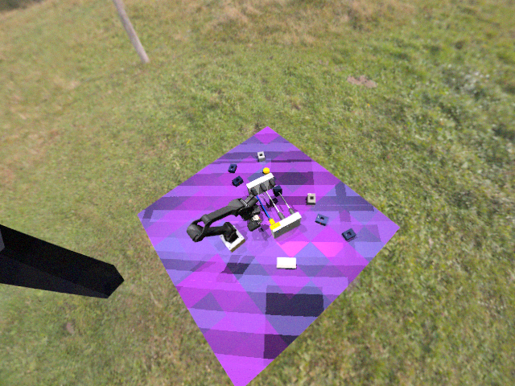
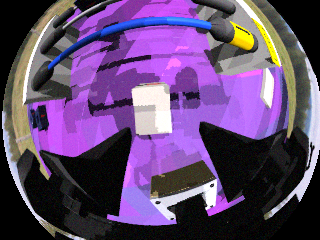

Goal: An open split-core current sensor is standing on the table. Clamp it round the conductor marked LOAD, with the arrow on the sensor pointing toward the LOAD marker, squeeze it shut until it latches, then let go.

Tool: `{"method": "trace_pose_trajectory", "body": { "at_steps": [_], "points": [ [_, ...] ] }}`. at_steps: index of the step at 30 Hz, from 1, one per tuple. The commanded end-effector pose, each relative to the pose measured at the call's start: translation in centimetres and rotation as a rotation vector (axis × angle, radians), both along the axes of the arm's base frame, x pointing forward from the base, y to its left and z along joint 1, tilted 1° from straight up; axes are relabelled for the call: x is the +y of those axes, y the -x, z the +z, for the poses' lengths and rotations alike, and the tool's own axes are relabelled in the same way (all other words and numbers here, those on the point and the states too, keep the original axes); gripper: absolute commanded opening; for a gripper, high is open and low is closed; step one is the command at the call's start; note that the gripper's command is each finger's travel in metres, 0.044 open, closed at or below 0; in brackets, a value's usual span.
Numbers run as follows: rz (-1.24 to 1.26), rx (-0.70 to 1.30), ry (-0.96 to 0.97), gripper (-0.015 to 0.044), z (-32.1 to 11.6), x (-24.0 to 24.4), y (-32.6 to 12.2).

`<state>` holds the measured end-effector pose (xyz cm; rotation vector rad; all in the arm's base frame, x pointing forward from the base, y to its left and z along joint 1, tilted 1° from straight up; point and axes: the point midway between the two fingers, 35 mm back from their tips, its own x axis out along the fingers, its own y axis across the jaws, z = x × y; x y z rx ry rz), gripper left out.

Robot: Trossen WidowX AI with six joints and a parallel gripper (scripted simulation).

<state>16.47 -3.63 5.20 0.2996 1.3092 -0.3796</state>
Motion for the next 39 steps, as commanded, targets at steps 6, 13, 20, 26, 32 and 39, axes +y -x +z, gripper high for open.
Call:
{"method": "trace_pose_trajectory", "body": {
  "at_steps": [6,13,20,26,32,39],
  "points": [
    [0.008,-0.016,0.014,0.032,3.3,0.2,0.6],
    [0.583,0.12,0.079,0.032,3.7,0.2,-0.5],
    [1.234,0.224,0.098,0.032,3.7,0.1,-1.9],
    [1.556,0.248,0.091,0.032,3.6,0.0,-2.6],
    [1.556,0.248,0.091,0.032,3.6,0.0,-2.6],
    [1.556,0.248,0.091,0.032,3.3,0.0,-2.7]
  ]
}}
